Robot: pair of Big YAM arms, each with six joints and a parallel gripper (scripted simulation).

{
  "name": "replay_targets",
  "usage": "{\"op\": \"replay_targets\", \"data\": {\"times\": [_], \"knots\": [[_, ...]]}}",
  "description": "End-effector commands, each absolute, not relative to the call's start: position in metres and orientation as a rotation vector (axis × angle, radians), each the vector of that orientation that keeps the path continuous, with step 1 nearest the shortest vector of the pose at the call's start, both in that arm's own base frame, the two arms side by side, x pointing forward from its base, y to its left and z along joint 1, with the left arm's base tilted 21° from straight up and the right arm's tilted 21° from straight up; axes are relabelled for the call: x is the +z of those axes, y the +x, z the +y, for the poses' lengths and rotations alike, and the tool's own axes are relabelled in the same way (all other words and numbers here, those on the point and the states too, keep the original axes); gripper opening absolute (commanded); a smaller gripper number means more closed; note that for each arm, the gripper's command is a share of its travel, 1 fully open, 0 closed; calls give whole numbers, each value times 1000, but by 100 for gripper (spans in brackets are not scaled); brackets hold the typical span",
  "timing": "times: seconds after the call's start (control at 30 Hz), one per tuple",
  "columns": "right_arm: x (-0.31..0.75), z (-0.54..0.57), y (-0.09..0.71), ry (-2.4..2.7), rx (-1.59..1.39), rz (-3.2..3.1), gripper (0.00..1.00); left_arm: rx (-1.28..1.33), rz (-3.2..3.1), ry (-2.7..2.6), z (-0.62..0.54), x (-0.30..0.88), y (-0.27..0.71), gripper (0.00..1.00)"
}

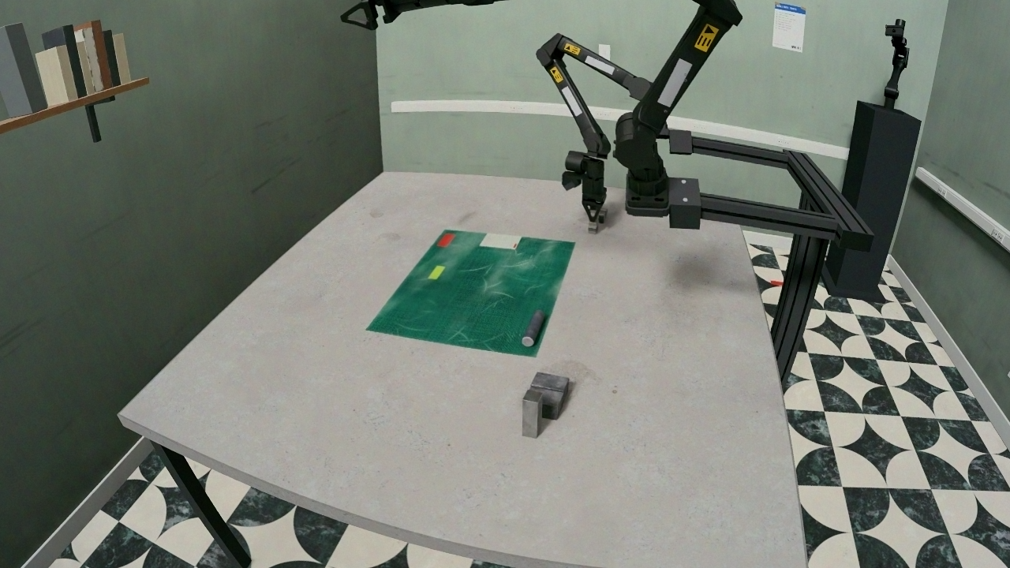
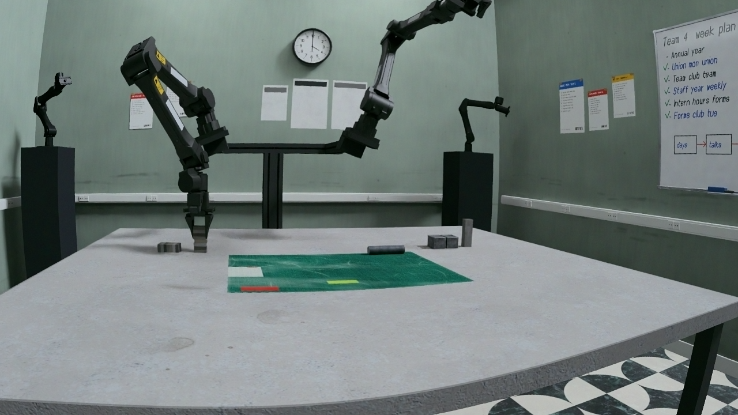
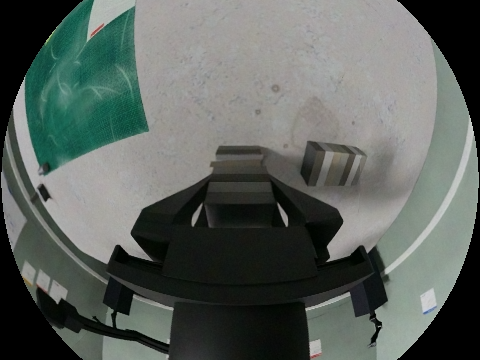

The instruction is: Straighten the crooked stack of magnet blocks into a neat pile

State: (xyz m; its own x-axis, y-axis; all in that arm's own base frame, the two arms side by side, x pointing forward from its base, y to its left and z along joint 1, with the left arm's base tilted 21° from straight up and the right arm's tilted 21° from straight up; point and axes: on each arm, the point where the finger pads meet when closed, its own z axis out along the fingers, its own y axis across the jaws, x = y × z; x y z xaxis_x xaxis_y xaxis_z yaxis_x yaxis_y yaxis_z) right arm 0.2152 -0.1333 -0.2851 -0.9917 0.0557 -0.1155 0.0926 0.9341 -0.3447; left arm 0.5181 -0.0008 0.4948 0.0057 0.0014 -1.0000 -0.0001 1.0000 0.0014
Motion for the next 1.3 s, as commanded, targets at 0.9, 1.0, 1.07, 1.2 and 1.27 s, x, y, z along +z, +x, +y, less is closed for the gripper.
{"op": "replay_targets", "data": {"times": [0.9,1.0,1.07,1.2,1.27], "knots": [[-283,-131,202,127,-528,3011,78,-2,1510,22,-10,519,515,100],[-283,-131,202,127,-528,3011,78,-2,1510,22,-10,519,515,100],[-283,-131,202,127,-528,3011,78,-2,1510,22,-10,519,515,100],[-297,-137,211,101,-536,2992,78,-2,1510,22,-10,519,515,100],[-298,-138,211,118,-533,2991,78,-2,1510,22,-10,519,515,100]]}}
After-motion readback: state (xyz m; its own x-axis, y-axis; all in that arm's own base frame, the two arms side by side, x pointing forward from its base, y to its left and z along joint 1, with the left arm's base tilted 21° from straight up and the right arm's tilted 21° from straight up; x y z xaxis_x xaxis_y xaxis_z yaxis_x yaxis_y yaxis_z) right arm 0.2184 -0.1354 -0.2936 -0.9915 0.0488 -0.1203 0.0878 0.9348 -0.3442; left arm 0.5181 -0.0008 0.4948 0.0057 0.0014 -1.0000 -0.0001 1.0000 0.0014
